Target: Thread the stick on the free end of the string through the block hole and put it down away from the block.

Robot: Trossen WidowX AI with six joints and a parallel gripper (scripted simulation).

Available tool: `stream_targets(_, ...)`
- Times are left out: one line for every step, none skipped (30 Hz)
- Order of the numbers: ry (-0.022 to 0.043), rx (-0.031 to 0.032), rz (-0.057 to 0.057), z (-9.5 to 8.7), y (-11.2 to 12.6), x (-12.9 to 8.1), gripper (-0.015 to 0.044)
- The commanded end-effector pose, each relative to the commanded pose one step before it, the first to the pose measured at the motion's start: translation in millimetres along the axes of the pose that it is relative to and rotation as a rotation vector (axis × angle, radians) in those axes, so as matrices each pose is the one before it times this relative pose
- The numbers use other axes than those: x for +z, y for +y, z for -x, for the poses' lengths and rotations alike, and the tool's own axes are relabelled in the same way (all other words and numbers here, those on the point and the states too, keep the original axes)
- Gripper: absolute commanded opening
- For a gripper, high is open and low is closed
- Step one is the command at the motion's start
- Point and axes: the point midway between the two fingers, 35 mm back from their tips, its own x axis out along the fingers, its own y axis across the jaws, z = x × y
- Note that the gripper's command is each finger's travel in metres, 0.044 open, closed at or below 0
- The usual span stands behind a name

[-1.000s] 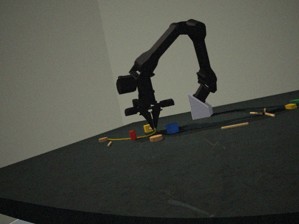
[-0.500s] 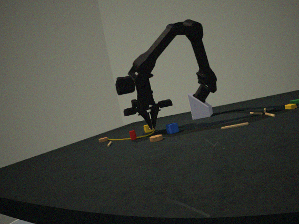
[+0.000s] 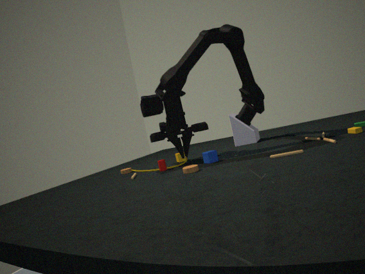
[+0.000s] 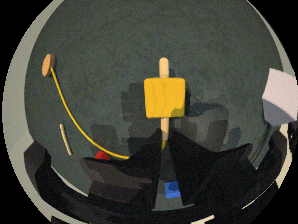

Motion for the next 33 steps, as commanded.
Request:
stream_targets(-0.00494,-0.00256,0.0022,-1.06,-0.03,8.36,0.0)
stream_targets(-0.00008,0.00006,0.0,0.07,0.08,1.28,0.0)
stream_targets(-0.00013,0.00006,0.0,0.08,0.12,1.2,0.0)
stream_targets(0.0,0.00004,0.0,0.08,0.14,0.77,0.0)
stream_targets(0.00001,0.00001,0.0,0.06,0.12,0.19,0.0)
stream_targets(0.0002,0.00007,-0.0001,0.04,-0.02,-0.22,0.0)
stream_targets(0.00491,0.00155,-0.0041,0.88,-0.5,-4.18,0.0026)
stream_targets(0.0,0.0,0.0,0.0,0.0,0.0,0.0053)
stream_targets(0.0,0.0,0.0,0.0,0.0,0.0,0.0079)
stream_targets(0.0,0.0,0.0,0.0,0.0,0.0,0.0105)
stream_targets(0.0,0.0,0.0,0.0,0.0,0.0,0.0123)
stream_targets(0.0,0.0,0.0,0.0,0.0,0.0,0.0123)
stream_targets(0.0,0.0,0.0,0.0,0.0,0.0,0.0123)
stream_targets(0.0,0.0,0.0,0.0,0.0,0.0,0.0123)
stream_targets(-0.00023,0.00019,-0.0001,2.45,0.37,-0.08,0.0123)
stream_targets(-0.00065,0.00048,-0.0002,7.4,0.98,-0.21,0.0123)
stream_targets(-0.00095,0.00055,-0.0003,12.52,1.18,-0.26,0.0123)
stream_targets(-0.00098,0.00024,-0.0003,16.85,0.65,-0.18,0.0123)
stream_targets(-0.00064,-0.00031,-0.0002,17.15,-0.4,-0.01,0.0123)
stream_targets(-0.00024,-0.00058,0.0,13.13,-1.03,0.09,0.0123)
stream_targets(-0.00004,-0.00049,0.0,7.93,-0.92,0.09,0.0123)
stream_targets(0.0,-0.00019,0.0,2.65,-0.36,0.03,0.0123)
stream_targets(0.0,0.0,0.0,0.0,0.0,0.0,0.0123)
stream_targets(0.0,0.0,0.0,0.0,0.0,0.0,0.0123)
stream_targets(0.0,0.0,0.0,0.0,0.0,0.0,0.0123)
stream_targets(0.0,0.0,0.0,0.0,0.0,0.0,0.0123)
stream_targets(0.0,0.0,0.0,0.0,0.0,0.0,0.0123)
stream_targets(0.0,0.0,0.0,0.0,0.0,0.0,0.0123)
stream_targets(0.00762,0.00758,-0.0067,-5.34,1.61,-0.13,0.0123)
stream_targets(-0.00019,0.00002,0.0157,0.04,0.02,0.29,0.0123)
stream_targets(-0.00057,0.00005,0.0471,0.11,0.04,0.87,0.0123)
stream_targets(-0.00095,0.00001,0.0784,0.18,0.0,1.45,0.0123)
stream_targets(-0.00114,-0.00011,0.0951,0.21,-0.15,1.75,0.0123)
